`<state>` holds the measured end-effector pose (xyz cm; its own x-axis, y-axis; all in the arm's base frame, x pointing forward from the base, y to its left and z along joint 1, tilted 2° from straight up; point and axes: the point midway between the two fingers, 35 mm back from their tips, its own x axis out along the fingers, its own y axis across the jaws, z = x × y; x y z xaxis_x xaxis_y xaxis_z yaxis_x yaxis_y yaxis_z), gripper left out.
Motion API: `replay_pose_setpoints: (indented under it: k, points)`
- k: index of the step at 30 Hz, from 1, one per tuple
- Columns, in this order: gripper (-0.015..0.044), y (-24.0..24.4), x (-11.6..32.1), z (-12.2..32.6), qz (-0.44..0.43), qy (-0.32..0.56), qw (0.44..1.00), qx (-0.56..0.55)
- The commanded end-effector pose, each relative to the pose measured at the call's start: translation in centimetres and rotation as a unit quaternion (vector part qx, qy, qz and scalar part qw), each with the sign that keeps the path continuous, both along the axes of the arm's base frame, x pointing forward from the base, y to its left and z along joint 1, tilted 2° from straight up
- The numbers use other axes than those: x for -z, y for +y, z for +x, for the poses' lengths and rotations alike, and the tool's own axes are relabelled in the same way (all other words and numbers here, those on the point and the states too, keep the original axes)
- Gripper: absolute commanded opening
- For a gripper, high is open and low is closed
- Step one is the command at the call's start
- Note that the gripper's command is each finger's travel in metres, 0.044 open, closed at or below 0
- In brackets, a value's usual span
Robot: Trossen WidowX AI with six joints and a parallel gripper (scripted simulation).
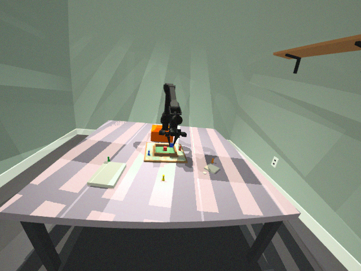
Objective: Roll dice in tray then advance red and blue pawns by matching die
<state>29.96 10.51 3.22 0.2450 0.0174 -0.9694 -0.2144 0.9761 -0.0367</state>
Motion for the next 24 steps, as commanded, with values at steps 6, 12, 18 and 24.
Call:
replay_pose_setpoints:
  k: [6, 12, 18, 24]
  points:
    - [0.0000, 0.3, 1.0, 0.7, 0.027, -0.141, 0.990, -0.008]
    - [0.0000, 0.4, 1.2, 0.8, 0.051, -0.237, 0.970, -0.008]
    - [0.0000, 0.3, 1.3, 0.6, 0.070, -0.308, 0.949, -0.006]
    - [0.0000, 0.0, -0.4, -0.6, 0.070, -0.307, 0.949, -0.006]
